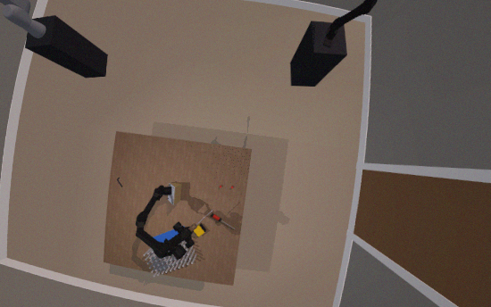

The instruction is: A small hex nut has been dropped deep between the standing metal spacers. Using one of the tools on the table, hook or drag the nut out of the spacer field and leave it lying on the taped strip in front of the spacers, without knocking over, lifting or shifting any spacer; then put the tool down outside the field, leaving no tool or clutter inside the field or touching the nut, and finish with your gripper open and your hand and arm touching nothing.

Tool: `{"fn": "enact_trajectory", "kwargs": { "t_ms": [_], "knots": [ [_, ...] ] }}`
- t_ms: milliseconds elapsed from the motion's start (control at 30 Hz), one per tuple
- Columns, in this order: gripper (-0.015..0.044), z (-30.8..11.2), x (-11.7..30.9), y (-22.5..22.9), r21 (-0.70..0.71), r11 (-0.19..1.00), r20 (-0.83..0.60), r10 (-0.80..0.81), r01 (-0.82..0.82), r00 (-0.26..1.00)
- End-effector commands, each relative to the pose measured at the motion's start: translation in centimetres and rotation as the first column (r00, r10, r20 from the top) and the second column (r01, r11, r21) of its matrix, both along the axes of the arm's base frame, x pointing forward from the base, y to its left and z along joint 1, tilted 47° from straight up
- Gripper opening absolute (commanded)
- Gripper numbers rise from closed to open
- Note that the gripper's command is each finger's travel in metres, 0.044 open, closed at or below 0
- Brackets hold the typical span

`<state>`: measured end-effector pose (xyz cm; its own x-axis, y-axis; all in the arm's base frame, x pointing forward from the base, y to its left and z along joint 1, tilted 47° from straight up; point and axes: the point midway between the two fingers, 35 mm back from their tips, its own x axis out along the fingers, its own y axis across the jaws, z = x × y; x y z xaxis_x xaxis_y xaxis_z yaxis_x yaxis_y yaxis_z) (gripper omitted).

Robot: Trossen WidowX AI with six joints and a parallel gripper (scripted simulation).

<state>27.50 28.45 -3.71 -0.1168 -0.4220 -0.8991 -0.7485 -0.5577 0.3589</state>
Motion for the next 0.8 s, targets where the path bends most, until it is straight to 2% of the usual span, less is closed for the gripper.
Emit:
{"fn": "enact_trajectory", "kwargs": {
  "t_ms": [0, 367, 767],
  "knots": [
    [0.0000, 2.3, 1.3, -1.4, -0.004, 0.997, 0.097, -0.081, 0.082, 0.992],
    [0.0000, 7.3, 3.7, -6.2, 0.000, 0.954, 0.326, -0.285, 0.301, 0.901],
    [0.0000, 12.3, 5.0, -12.0, 0.075, 0.853, 0.550, -0.467, 0.516, 0.693]
  ]
}}
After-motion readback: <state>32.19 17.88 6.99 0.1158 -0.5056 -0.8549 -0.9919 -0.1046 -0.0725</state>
